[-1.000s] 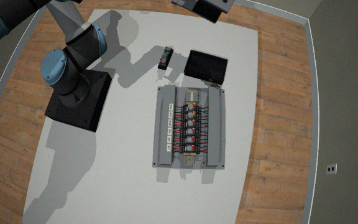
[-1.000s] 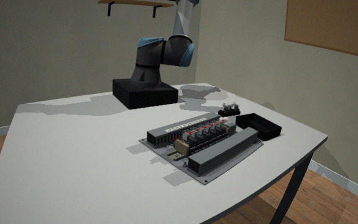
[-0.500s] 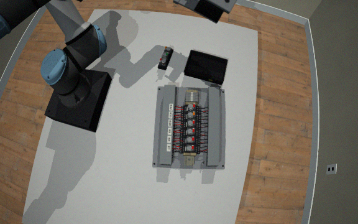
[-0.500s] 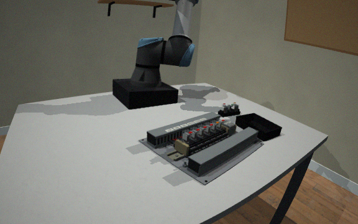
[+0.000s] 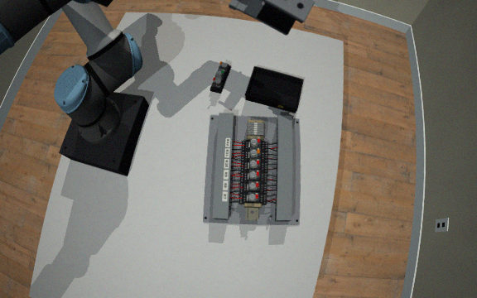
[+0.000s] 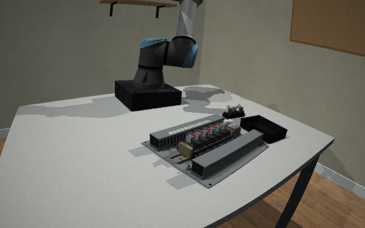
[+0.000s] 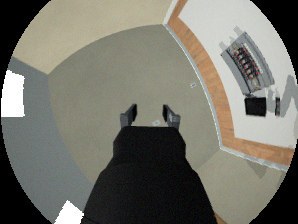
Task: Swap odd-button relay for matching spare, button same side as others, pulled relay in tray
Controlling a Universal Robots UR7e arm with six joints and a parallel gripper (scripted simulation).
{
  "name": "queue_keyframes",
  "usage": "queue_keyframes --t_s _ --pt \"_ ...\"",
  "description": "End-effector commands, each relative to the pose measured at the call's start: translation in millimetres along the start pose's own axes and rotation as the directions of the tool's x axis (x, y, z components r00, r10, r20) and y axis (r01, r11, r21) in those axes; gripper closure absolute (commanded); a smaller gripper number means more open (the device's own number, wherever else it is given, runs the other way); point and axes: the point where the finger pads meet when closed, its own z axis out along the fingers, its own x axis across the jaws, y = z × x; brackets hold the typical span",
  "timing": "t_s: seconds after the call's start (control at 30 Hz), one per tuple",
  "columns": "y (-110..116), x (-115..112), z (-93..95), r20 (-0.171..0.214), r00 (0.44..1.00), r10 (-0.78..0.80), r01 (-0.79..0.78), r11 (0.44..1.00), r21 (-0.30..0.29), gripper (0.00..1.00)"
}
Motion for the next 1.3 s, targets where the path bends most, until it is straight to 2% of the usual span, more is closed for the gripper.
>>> queue_keyframes --t_s 0.0,1.27 --pt "-2.9 1.0 0.2 0.001 1.0 0.0 0.0 1.0 0.0 0.0" --pt "-6.4 2.7 0.6 0.001 1.0 0.0 0.0 1.0 0.0 0.0"
